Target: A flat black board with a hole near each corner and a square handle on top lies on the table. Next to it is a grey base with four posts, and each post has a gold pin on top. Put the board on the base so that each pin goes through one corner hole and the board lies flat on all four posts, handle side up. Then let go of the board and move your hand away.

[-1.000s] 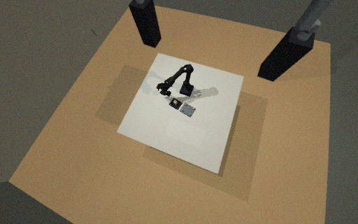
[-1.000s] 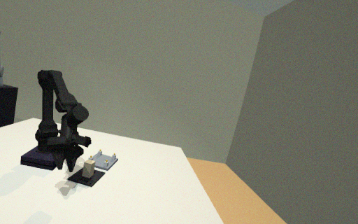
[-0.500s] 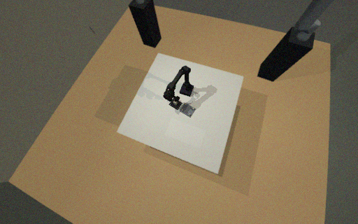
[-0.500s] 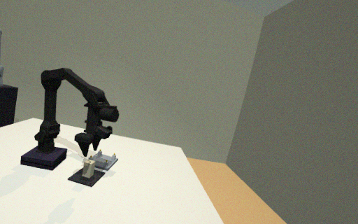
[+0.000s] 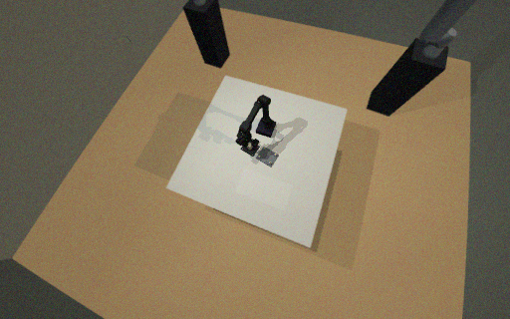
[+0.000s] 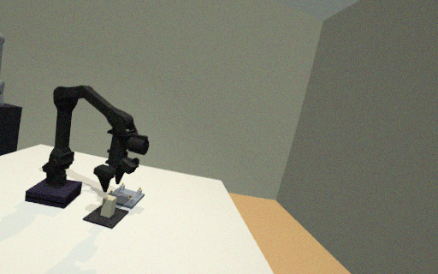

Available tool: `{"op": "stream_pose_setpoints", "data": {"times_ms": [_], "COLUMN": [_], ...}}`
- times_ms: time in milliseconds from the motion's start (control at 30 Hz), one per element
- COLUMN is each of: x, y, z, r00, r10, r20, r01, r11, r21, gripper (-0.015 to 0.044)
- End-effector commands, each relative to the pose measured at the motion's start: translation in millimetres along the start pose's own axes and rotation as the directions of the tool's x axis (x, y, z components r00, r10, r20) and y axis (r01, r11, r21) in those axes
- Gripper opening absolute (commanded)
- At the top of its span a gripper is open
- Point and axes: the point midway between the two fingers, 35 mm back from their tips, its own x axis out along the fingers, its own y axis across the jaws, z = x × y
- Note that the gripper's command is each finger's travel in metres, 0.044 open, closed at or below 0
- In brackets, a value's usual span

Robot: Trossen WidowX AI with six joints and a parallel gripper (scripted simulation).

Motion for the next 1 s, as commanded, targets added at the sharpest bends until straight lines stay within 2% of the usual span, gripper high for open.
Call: {"op": "stream_pose_setpoints", "data": {"times_ms": [0,967], "x": [10,59], "y": [1,2], "z": [-1,1], "r00": [1.000,1.000], "r10": [0.004,0.004], "r20": [-0.004,-0.004], "r01": [-0.004,-0.004], "r11": [1.000,1.000], "r21": [0.006,0.006], "gripper": [0.0440,0.0440]}}
